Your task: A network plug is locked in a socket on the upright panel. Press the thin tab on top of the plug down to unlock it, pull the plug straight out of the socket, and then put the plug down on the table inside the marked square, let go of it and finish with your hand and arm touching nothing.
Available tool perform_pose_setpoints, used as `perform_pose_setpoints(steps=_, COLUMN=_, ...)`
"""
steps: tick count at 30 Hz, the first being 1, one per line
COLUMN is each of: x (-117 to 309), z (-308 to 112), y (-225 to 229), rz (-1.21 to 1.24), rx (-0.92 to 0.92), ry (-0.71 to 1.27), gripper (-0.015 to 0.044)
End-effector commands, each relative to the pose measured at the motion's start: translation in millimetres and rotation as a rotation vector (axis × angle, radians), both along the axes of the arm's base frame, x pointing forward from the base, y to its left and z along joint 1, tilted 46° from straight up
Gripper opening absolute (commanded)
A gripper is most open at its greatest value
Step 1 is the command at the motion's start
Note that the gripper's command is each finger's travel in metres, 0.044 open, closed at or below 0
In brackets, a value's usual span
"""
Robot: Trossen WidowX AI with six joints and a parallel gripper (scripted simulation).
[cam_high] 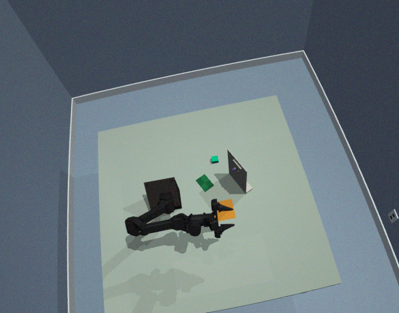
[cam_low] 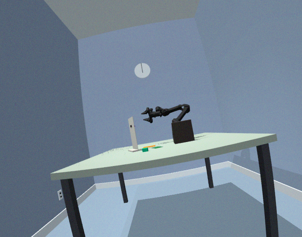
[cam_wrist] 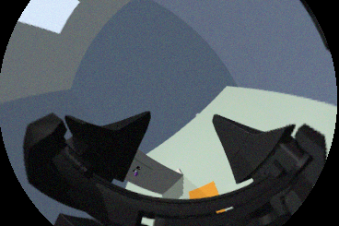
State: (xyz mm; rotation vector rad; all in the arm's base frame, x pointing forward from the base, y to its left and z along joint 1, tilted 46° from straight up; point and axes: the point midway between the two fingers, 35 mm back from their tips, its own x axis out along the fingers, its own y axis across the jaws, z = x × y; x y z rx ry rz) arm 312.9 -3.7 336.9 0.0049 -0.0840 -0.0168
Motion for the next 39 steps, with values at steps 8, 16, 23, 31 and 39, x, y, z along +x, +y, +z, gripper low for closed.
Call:
perform_pose_setpoints(steps=8, x=9, z=-68, y=23, rz=0.143, rx=0.169, ry=0.176, gripper=0.0190)
perform_pose_setpoints(steps=16, x=-1, z=-151, y=52, rz=0.278, rx=0.404, ry=0.423, gripper=0.0156)
perform_pose_setpoints(steps=23, x=-27, z=-216, y=75, rz=0.352, rx=0.629, ry=0.661, gripper=0.0156)
perform_pose_setpoints(steps=31, x=-39, z=-237, y=83, rz=0.368, rx=0.710, ry=0.748, gripper=0.0156)
perform_pose_setpoints(steps=39, x=-22, z=-240, y=88, rz=0.368, rx=0.710, ry=0.748, gripper=0.0156)
